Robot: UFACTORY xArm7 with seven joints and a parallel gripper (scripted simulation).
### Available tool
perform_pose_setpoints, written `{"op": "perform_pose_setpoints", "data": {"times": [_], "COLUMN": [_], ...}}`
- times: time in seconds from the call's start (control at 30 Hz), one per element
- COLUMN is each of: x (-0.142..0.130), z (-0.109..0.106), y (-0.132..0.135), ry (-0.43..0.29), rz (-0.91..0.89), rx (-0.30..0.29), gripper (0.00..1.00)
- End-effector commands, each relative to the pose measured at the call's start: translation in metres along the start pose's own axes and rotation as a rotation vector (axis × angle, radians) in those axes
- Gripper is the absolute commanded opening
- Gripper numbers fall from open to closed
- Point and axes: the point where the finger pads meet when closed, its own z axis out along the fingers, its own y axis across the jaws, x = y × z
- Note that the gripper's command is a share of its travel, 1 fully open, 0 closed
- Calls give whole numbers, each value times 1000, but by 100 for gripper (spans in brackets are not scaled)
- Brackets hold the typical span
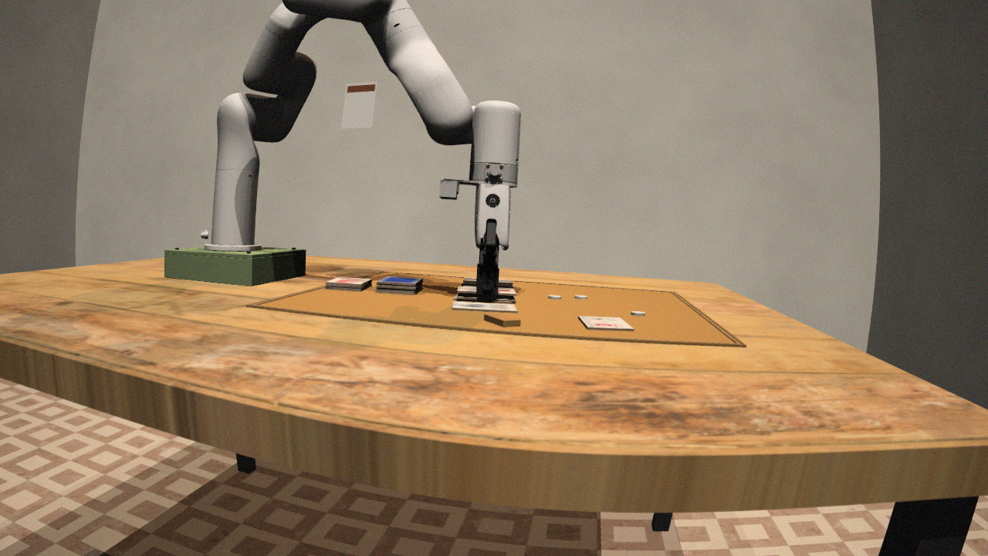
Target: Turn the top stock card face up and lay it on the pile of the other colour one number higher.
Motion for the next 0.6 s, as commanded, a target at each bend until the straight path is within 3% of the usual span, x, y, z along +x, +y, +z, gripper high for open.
{"op": "perform_pose_setpoints", "data": {"times": [0.0, 0.57], "x": [-2, -2], "z": [-2, 1], "y": [0, 0], "ry": [-4, -4], "rz": [0, 0], "rx": [1, 1], "gripper": [74, 74]}}
